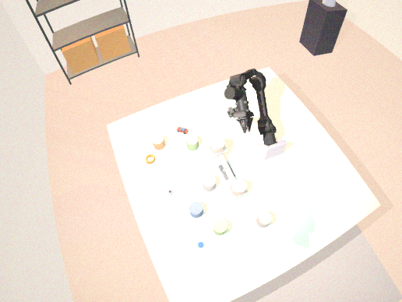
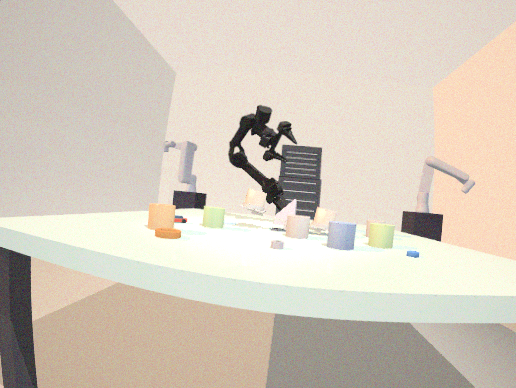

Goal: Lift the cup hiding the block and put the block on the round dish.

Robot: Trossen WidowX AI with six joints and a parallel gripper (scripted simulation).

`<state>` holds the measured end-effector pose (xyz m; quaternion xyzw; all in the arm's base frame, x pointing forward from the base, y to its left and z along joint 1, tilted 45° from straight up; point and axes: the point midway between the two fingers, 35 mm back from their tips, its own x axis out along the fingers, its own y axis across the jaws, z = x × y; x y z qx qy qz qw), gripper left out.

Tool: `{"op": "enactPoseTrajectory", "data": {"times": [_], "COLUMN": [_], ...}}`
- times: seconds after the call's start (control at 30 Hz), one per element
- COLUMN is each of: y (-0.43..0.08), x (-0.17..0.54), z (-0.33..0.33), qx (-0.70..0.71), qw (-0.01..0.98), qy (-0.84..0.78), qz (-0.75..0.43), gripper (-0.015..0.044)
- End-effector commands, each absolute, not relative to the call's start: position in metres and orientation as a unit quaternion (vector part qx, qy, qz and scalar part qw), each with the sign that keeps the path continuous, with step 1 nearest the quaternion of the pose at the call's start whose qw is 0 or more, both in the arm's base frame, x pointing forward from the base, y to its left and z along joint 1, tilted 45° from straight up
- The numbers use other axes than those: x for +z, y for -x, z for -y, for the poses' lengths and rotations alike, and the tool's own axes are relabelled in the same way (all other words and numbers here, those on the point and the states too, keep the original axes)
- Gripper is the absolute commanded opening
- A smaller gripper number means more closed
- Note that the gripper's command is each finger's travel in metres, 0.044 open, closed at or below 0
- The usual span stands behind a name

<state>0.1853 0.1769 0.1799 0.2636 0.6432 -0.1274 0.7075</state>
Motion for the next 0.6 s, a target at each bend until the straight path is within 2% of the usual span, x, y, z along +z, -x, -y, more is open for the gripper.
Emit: {"op": "enactPoseTrajectory", "data": {"times": [0.0,0.57], "y": [-0.181,-0.17], "x": [0.163,0.123], "z": [-0.172,-0.155], "qx": [-0.143,-0.166], "qw": [0.73,0.807], "qy": [-0.203,0.035], "qz": [-0.636,-0.565], "gripper": [0.044,0.044]}}
